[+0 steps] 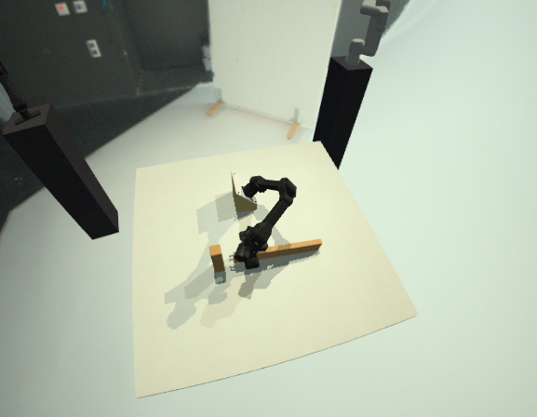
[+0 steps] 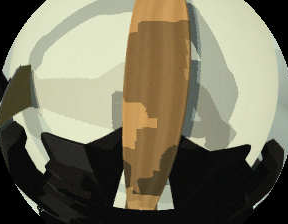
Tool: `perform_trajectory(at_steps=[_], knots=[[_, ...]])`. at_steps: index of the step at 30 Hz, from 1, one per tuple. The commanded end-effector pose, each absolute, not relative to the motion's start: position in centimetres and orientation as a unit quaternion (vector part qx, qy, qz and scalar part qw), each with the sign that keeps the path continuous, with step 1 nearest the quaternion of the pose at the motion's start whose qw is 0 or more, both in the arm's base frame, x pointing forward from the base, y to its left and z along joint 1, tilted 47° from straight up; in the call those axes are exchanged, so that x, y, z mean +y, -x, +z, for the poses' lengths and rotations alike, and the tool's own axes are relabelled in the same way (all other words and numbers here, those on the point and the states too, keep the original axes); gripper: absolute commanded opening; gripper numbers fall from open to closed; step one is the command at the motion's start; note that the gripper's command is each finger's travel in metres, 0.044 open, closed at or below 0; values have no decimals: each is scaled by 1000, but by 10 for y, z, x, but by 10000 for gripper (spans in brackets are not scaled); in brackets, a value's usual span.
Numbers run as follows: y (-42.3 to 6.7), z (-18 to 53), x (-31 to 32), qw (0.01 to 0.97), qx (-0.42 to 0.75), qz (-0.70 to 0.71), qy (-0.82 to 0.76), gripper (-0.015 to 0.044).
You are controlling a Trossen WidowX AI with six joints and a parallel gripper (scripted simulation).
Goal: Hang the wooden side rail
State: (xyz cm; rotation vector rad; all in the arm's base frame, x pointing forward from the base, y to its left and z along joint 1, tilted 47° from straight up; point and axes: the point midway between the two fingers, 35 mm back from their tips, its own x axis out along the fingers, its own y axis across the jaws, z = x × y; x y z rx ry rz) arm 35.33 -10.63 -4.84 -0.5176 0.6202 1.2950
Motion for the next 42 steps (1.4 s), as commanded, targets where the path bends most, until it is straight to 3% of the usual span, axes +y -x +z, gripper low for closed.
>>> perform_trajectory(at_steps=[1,42], knots=[[-353,-48,-114,726,283,580,239,0],[-353,-50,-118,726,283,580,239,0]])
